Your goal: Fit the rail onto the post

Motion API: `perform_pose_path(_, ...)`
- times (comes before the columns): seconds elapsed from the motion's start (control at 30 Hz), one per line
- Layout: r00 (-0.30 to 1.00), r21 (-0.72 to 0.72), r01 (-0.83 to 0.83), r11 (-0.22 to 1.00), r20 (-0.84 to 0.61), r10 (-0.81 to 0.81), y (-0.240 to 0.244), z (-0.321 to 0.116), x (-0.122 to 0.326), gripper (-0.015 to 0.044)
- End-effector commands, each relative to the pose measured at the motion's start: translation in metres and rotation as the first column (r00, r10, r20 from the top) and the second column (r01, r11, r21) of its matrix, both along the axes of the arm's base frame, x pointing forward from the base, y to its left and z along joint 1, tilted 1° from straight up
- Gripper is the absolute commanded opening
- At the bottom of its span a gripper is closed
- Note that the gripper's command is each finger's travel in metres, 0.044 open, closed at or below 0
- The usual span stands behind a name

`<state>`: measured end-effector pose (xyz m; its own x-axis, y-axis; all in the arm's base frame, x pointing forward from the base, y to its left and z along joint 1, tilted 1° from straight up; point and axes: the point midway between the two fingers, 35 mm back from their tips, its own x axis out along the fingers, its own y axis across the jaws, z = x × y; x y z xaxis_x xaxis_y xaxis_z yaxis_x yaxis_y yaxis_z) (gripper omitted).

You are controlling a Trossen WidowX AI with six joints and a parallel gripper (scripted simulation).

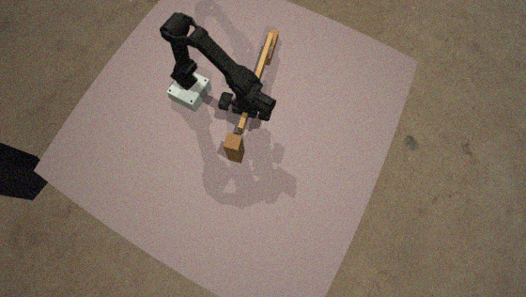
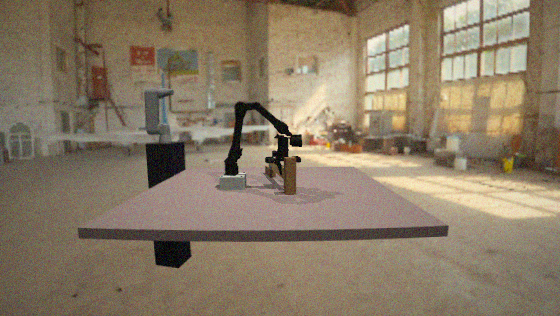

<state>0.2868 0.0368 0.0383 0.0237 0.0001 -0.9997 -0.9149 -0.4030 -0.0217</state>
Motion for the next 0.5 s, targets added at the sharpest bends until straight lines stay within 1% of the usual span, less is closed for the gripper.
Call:
perform_pose_path(0.0,1.0,-0.004,-0.004,1.0,0.008,0.004,-0.0019,0.0012,0.0028,0.0)
perform_pose_path(0.47,1.0,-0.004,-0.004,1.0,0.008,0.004,-0.0056,0.0021,0.0048,0.0)
